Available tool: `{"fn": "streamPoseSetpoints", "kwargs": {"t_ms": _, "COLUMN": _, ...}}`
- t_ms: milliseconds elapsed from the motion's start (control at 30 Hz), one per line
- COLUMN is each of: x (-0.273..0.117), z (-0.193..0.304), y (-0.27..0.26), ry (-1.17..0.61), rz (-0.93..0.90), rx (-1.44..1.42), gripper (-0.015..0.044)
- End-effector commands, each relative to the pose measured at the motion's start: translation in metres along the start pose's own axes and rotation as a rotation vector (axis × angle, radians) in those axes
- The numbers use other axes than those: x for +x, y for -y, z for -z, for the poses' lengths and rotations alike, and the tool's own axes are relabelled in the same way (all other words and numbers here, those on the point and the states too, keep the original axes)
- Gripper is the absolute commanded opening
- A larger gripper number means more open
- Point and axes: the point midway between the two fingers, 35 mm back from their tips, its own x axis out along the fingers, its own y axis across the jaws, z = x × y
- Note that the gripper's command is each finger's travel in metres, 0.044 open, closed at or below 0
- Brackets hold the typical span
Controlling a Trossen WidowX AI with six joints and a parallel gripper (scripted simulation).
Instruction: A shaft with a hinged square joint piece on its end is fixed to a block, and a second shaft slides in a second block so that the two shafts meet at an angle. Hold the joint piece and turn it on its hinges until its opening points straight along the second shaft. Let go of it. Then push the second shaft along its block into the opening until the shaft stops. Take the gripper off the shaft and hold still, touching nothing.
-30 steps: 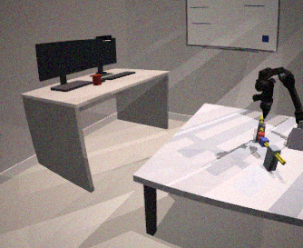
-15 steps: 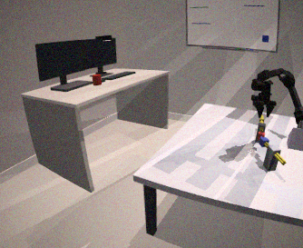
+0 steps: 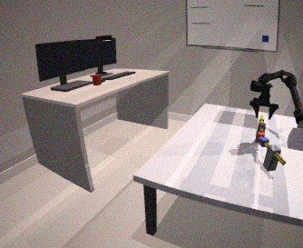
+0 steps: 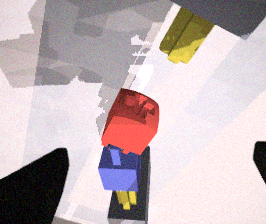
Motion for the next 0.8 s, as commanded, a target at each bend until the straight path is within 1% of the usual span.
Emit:
{"fn": "streamPoseSetpoints", "kwargs": {"t_ms": 0, "x": 0.002, "z": -0.006, "y": 0.005, "ry": -0.038, "rz": -0.027, "rx": 0.133, "gripper": 0.0440}}
{"fn": "streamPoseSetpoints", "kwargs": {"t_ms": 367, "x": 0.008, "z": -0.024, "y": 0.017, "ry": -0.132, "rz": -0.086, "rx": 0.459, "gripper": 0.0440}}
{"fn": "streamPoseSetpoints", "kwargs": {"t_ms": 667, "x": 0.008, "z": -0.024, "y": 0.017, "ry": -0.133, "rz": -0.087, "rx": 0.464, "gripper": 0.0440}}
{"fn": "streamPoseSetpoints", "kwargs": {"t_ms": 767, "x": 0.006, "z": -0.029, "y": 0.018, "ry": -0.118, "rz": -0.090, "rx": 0.419, "gripper": 0.0440}}
